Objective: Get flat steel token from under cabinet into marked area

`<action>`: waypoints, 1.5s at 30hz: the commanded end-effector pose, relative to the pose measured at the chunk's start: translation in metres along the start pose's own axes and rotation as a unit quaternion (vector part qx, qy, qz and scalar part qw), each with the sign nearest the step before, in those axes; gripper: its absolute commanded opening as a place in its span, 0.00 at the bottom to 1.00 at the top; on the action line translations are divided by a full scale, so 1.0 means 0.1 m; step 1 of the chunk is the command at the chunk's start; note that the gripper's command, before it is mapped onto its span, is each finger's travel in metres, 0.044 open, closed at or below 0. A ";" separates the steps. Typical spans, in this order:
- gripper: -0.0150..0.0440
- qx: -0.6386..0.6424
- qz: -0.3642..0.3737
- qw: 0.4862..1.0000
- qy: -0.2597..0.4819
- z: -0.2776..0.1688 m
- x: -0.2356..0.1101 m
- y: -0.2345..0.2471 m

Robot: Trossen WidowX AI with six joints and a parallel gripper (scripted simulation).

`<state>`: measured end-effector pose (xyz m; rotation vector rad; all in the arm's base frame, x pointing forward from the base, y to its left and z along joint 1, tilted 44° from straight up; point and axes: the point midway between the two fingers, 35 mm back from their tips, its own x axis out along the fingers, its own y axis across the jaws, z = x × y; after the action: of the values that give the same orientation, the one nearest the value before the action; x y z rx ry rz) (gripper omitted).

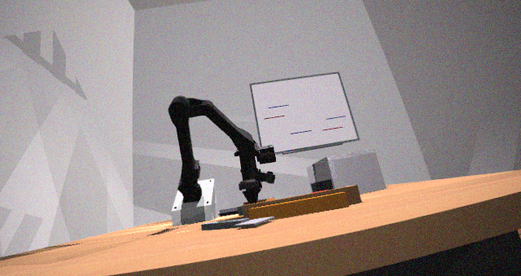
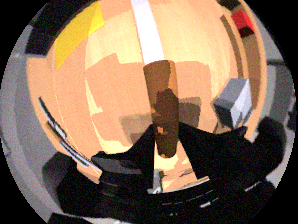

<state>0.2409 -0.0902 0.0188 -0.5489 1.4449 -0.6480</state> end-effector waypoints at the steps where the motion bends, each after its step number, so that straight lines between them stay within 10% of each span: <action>1: 0.25 0.017 -0.001 1.000 -0.001 0.00 0.00 -0.01; 45: 0.25 0.193 -0.001 0.981 -0.001 0.00 -0.01 -0.02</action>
<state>0.2406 -0.0914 0.0199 -0.2669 1.2875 -0.8873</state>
